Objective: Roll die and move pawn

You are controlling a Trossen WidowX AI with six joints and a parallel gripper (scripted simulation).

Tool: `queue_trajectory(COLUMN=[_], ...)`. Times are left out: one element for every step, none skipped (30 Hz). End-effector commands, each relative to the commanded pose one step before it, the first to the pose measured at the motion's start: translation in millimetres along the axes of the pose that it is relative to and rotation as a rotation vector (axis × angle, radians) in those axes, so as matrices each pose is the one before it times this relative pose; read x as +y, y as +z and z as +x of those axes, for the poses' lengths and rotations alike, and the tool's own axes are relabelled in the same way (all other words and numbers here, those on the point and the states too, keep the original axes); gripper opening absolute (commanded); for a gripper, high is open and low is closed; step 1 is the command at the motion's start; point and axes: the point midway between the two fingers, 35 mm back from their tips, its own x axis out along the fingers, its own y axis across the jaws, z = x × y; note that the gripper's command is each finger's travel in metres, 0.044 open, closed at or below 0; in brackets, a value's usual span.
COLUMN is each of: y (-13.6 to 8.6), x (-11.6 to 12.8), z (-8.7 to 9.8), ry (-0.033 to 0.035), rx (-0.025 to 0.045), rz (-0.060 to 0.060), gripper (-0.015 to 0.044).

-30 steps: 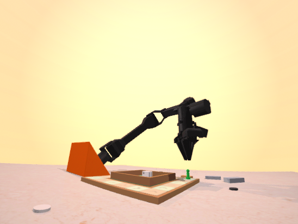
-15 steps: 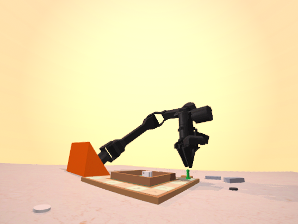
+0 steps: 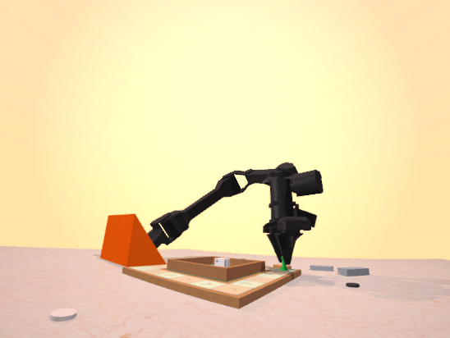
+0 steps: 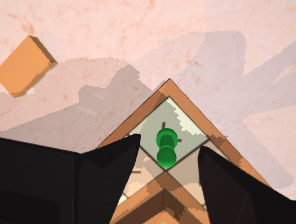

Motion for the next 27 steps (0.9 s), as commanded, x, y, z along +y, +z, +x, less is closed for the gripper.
queue_trajectory(y=[-0.88, -0.01, 0.00, 0.00, 0.00, 0.00, 0.00, 0.00, 0.00, 0.00, 0.00, 0.00, 0.00, 0.00, 0.00, 0.00, 0.00, 0.00, 0.14, 0.40, 0.60, 0.64, 0.55, 0.46, 0.37, 0.28, 0.19], x=[1.16, 0.02, 0.00, 0.00, 0.00, 0.00, 0.00, 0.00, 0.00, 0.00, 0.00, 0.00, 0.00, 0.00, 0.00, 0.00, 0.00, 0.00, -0.10, -0.29, -0.43, -0.44, -0.35, -0.26, -0.17, -0.08, 0.02], z=[6.07, 0.27, 0.00, 0.00, 0.00, 0.00, 0.00, 0.00, 0.00, 0.00, 0.00, 0.00, 0.00, 0.00, 0.00, 0.00, 0.00, 0.00, -1.25, -3.74, -6.24, -7.51, -7.51, -7.51, -7.51, -7.51, -7.50], ry=[0.00490, 0.00003, 0.00000, 0.00000, 0.00000, 0.00000, 0.00000, 0.00000, 0.00000, 0.00000, 0.00000, 0.00000, 0.00000, 0.00000, 0.00000, 0.00000, 0.00000, 0.00000, -0.00090, -0.00271, -0.00450, -0.00541, -0.00539, -0.00538, -0.00537, -0.00535, -0.00534], rx=[0.00000, -0.00002, 0.00000, 0.00000, 0.00000, 0.00000, 0.00000, 0.00000, 0.00000, 0.00000, 0.00000, 0.00000, 0.00000, 0.00000, 0.00000, 0.00000, 0.00000, 0.00000, -0.00078, -0.00235, -0.00389, -0.00464, -0.00460, -0.00456, -0.00452, -0.00449, -0.00445], rz=[0.0068, 0.0000, 0.0000, 0.0000, 0.0000, 0.0000, 0.0000, 0.0000, 0.0000, 0.0000, 0.0000, 0.0000, 0.0000, 0.0000, 0.0000, 0.0000, 0.0000, 0.0000, 0.0001, 0.0004, 0.0007, 0.0009, 0.0009, 0.0009, 0.0009, 0.0010, 0.0010], gripper=[0.0200, 0.0200, 0.0174, 0.0148, 0.0121, 0.0095, 0.0069, 0.0062, 0.0055, 0.0049, 0.0042, 0.0035, 0.0029, 0.0022, 0.0015, 0.0009, 0.0002, 0.0000, 0.0000, 0.0000, 0.0000, 0.0000, 0.0000, 0.0000, 0.0000, 0.0000, 0.0000])
